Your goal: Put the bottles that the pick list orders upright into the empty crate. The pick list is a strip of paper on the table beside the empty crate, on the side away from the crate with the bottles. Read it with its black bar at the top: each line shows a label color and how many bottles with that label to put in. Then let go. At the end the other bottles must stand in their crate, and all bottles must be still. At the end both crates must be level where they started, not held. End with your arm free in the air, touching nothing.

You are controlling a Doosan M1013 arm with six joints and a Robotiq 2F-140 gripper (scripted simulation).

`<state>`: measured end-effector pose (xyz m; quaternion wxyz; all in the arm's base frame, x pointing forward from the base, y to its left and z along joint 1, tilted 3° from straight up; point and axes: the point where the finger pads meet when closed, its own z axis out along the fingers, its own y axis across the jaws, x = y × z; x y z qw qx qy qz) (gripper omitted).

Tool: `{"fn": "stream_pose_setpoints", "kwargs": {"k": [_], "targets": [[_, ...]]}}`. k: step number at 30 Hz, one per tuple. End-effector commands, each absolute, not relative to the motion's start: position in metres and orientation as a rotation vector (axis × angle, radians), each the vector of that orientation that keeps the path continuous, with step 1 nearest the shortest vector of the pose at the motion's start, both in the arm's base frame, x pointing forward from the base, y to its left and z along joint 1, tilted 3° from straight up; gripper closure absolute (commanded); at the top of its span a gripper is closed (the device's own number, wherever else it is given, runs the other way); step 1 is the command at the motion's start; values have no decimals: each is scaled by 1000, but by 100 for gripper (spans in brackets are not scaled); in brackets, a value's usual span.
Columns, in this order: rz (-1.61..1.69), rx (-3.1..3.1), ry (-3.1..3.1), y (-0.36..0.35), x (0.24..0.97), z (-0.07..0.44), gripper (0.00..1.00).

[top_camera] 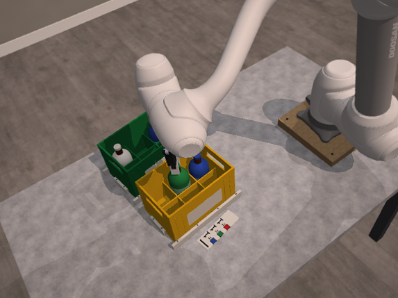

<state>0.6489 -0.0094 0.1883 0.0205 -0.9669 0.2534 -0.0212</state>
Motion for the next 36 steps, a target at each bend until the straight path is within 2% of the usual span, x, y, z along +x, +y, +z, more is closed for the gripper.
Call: {"fn": "stream_pose_setpoints", "kwargs": {"k": [1,36], "targets": [[-66,-2998,786,-9,649,187,100],[-66,-2998,786,-9,650,172,100]]}}
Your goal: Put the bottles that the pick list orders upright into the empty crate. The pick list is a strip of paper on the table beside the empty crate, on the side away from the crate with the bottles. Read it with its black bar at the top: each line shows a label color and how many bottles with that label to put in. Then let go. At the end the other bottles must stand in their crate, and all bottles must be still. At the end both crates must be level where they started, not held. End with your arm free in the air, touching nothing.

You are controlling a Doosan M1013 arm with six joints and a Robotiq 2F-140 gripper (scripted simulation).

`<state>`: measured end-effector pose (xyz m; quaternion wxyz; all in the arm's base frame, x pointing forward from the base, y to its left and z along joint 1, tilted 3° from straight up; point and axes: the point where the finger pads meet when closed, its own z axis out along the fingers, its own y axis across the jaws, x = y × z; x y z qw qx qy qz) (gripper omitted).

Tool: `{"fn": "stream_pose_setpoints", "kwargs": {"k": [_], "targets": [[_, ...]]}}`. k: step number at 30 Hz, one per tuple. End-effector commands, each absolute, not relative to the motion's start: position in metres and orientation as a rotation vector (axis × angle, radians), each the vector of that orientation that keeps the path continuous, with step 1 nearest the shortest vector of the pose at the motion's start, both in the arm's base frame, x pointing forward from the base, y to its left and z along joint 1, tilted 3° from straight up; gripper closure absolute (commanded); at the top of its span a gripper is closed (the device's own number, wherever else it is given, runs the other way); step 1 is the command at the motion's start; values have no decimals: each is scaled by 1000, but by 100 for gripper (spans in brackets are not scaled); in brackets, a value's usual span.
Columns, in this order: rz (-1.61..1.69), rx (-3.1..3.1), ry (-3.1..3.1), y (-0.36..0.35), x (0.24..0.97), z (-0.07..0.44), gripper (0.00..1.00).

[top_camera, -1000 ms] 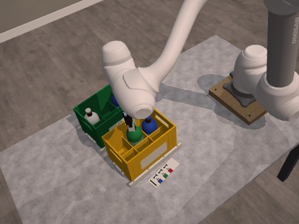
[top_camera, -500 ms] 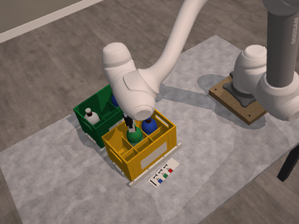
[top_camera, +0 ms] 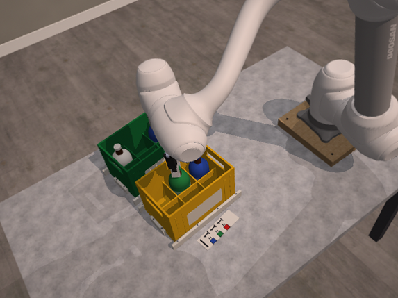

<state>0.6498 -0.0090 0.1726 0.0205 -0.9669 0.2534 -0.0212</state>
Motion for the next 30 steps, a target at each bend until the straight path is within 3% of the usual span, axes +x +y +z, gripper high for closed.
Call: {"fn": "stream_pose_setpoints", "kwargs": {"k": [1,30], "targets": [[-66,-2998,786,-9,650,171,100],[-66,-2998,786,-9,650,164,100]]}}
